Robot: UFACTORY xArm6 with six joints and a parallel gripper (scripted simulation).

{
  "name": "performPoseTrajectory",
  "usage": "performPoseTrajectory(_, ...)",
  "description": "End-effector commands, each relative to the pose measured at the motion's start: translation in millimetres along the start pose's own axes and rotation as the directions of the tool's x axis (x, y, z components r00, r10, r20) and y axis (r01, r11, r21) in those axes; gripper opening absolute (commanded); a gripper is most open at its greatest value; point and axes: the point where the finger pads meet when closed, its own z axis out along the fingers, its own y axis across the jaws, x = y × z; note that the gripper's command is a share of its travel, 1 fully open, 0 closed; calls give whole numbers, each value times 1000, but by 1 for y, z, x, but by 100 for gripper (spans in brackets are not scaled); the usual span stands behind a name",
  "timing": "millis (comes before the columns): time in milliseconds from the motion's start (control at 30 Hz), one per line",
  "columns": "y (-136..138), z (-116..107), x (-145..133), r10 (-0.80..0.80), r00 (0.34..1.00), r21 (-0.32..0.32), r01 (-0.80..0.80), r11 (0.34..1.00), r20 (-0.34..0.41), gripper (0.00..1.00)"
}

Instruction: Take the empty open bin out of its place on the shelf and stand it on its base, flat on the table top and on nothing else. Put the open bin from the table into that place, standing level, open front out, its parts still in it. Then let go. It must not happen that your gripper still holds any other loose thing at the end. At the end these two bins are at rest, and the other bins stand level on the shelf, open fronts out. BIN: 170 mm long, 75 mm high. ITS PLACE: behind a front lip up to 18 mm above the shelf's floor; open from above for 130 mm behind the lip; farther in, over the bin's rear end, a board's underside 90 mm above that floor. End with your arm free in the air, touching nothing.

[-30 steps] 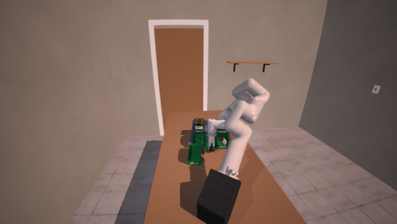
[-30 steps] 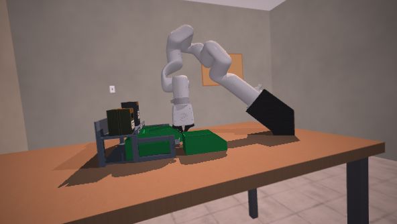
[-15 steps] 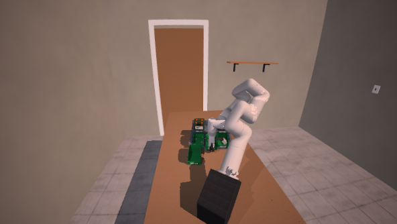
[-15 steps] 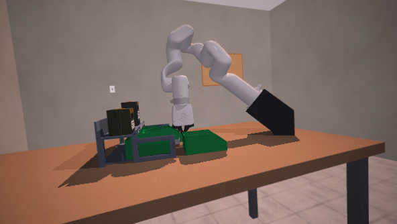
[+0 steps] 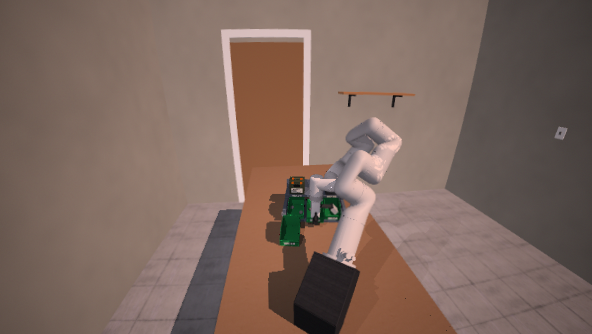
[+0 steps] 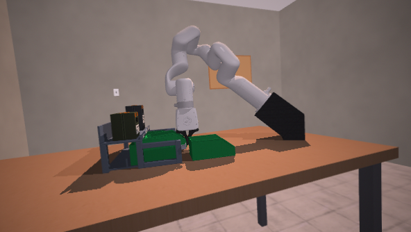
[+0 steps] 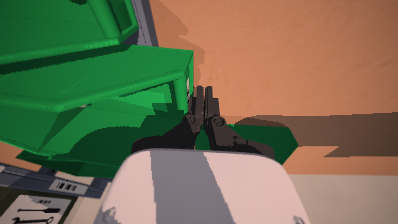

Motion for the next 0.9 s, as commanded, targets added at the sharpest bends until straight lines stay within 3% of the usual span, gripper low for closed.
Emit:
performPoseTrajectory(0, -5, 0, 0, 0, 1000, 1, 0, 1000, 1, 0)
performPoseTrajectory(867, -40, -1, 0, 0, 1000, 1, 0, 1000, 1, 0)
